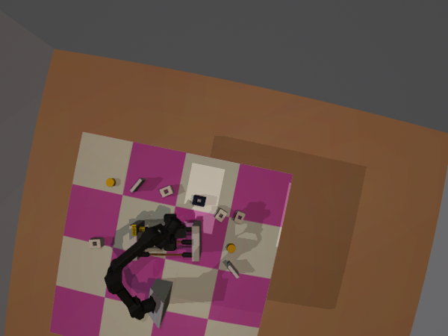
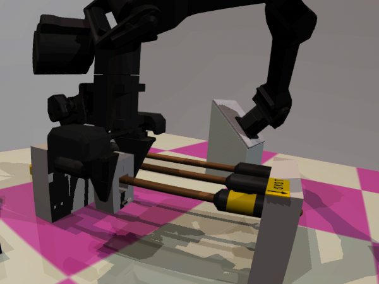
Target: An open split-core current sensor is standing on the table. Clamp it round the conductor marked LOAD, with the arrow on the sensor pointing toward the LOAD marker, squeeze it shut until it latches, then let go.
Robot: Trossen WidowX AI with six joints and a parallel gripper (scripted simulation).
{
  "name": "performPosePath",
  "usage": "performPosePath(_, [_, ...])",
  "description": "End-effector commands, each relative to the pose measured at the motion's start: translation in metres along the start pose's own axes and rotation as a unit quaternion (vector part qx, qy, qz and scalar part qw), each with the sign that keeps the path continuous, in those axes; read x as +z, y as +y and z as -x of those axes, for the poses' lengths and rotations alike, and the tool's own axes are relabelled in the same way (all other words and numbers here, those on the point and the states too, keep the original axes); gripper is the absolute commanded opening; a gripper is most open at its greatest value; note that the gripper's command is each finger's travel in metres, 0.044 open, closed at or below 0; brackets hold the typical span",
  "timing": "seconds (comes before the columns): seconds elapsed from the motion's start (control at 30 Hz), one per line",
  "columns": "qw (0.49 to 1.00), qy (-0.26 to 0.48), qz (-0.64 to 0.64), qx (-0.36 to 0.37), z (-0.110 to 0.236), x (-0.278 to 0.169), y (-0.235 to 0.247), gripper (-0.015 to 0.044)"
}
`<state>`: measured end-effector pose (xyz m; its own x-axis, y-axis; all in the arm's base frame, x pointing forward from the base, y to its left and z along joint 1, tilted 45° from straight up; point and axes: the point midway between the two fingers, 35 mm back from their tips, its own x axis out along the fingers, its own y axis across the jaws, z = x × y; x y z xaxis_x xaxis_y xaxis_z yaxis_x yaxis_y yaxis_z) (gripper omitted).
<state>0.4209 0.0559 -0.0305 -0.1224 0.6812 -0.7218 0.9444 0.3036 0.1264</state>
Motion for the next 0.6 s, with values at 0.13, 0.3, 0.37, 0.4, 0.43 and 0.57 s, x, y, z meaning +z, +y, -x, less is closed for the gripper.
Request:
performPosePath(0.13, [1.0, 0.0, 0.0, 0.0, 0.0003, 0.0, 0.0, 0.0273])
performPosePath(0.3, [1.0, 0.0, 0.0, 0.0, 0.0003, 0.0, 0.0, 0.0273])
performPosePath(0.37, [1.0, 0.0, 0.0, 0.0, 0.0003, 0.0, 0.0, 0.0325])
performPosePath(0.4, [1.0, 0.0, 0.0, 0.0, 0.0003, 0.0, 0.0, 0.0351])
performPosePath(0.43, [1.0, 0.0, 0.0, 0.0, 0.0003, 0.0, 0.0, 0.0378])
performPosePath(0.57, [1.0, 0.0, 0.0, 0.0, 0.0003, 0.0, 0.0, 0.044])
